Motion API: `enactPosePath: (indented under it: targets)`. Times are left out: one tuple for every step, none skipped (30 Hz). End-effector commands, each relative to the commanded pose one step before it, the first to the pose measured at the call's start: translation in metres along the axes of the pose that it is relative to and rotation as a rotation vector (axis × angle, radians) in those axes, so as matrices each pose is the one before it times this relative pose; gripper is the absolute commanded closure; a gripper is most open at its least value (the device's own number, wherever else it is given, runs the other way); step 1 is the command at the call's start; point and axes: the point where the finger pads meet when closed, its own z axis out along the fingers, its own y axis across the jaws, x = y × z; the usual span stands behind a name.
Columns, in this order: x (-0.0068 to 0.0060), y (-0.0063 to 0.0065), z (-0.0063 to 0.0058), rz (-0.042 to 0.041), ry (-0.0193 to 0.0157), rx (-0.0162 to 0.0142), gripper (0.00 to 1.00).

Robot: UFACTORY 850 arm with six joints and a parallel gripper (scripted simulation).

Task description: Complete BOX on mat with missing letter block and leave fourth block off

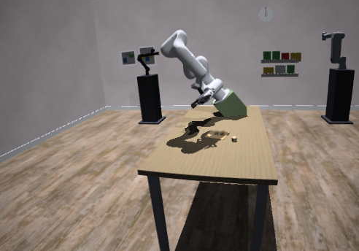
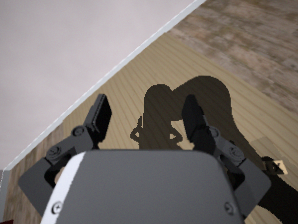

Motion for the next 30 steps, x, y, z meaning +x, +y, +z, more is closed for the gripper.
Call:
enactPosePath:
  targets:
    - [0.00052,-0.0004,0.0001,0.00073,0.00115,0.00038,0.0]
    - [0.0,0.0,0.0,0.0,0.0,0.0,0.0]
    - [0.0,0.0,0.0,0.0,0.0,0.0,0.0]
    - [0.0,0.0,0.0,0.0,0.0,0.0,0.0]
    - [0.0,0.0,0.0,0.0,0.0,0.0,0.0]
    - [0.0,0.0,0.0,0.0,0.0,0.0,0.0]
    - [0.0,0.0,0.0,0.0,0.0,0.0,0.0]
    - [0.0,0.0,0.0,0.0,0.0,0.0,0.0]
    - [0.0,0.0,0.0,0.0,0.0,0.0,0.0]
    - [0.0,0.0,0.0,0.0,0.0,0.0,0.0]
    - [0.0,0.0,0.0,0.0,0.0,0.0,0.0]
    - [0.0,0.0,0.0,0.0,0.0,0.0,0.0]
    - [0.0,0.0,0.0,0.0,0.0,0.0,0.0]
    - [0.0,0.0,0.0,0.0,0.0,0.0,0.0]
    - [0.0,0.0,0.0,0.0,0.0,0.0,0.0]
    - [0.0,0.0,0.0,0.0,0.0,0.0,0.0]
    - [0.0,0.0,0.0,0.0,0.0,0.0,0.0]
    - [-0.00023,-0.0002,0.00014,-0.00059,-0.00021,-0.00069,0.0]
    - [-0.00148,-0.00128,0.0009,-0.00376,-0.00137,-0.00438,0.0]
    - [-0.0036,-0.00313,0.0021,-0.00899,-0.00343,-0.01061,0.0]
    - [-0.00621,-0.0055,0.00328,-0.01506,-0.00632,-0.01823,0.0]
    - [-0.00897,-0.00821,0.00399,-0.02083,-0.01007,-0.02621,0.0]
    - [-0.01164,-0.01105,0.00384,-0.02536,-0.01471,-0.03359,0.0]
    - [-0.00958,-0.00944,0.00201,-0.01956,-0.01356,-0.02725,0.0]
    - [-0.00421,-0.00426,0.00055,-0.00825,-0.00639,-0.01186,0.0]
    - [-0.00014,-0.00014,0.00001,-0.00026,-0.00021,-0.00038,0.0]
    - [0.0,0.0,0.0,0.0,0.0,0.0,0.0]
    - [-0.016,-0.01595,0.00041,-0.02877,-0.0261,-0.04325,0.0]
    - [0.0,0.0,0.0,0.0,0.0,0.0,0.0]
    - [-0.01031,-0.01034,-0.00114,-0.01681,-0.01847,-0.02663,0.0]
